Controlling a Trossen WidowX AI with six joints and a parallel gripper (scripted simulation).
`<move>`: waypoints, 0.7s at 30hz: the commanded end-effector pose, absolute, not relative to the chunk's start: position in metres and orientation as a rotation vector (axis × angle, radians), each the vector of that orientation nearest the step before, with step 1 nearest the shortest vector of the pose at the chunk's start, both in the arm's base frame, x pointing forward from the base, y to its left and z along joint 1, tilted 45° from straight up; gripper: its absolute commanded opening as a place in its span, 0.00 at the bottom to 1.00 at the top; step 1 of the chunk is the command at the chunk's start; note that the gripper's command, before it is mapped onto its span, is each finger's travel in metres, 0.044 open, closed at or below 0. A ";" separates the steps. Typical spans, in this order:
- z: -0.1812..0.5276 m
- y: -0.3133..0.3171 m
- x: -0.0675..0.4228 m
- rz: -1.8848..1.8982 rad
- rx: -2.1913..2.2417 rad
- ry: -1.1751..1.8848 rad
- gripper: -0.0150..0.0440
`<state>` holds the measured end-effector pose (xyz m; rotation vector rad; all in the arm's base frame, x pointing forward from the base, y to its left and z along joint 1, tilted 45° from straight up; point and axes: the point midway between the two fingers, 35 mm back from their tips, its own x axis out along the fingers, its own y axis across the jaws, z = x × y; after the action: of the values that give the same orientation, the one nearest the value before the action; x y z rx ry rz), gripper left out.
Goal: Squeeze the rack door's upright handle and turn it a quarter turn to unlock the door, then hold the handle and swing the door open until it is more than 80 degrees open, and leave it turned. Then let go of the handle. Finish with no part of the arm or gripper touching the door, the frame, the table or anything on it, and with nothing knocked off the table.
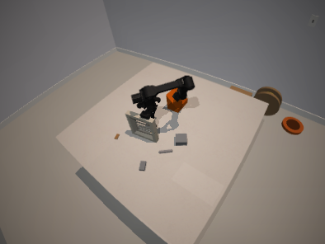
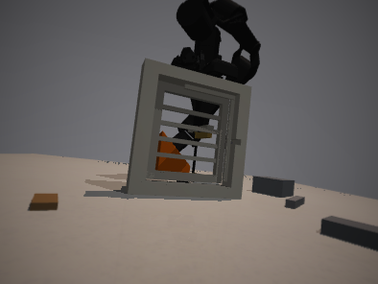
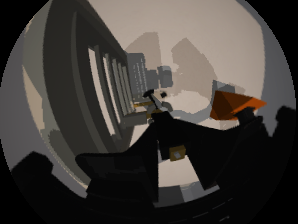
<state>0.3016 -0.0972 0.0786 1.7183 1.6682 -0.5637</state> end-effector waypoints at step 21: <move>0.060 -0.112 0.274 -0.185 1.398 1.645 0.27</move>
<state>0.2755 -0.1098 0.0636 1.4529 1.6615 -0.2491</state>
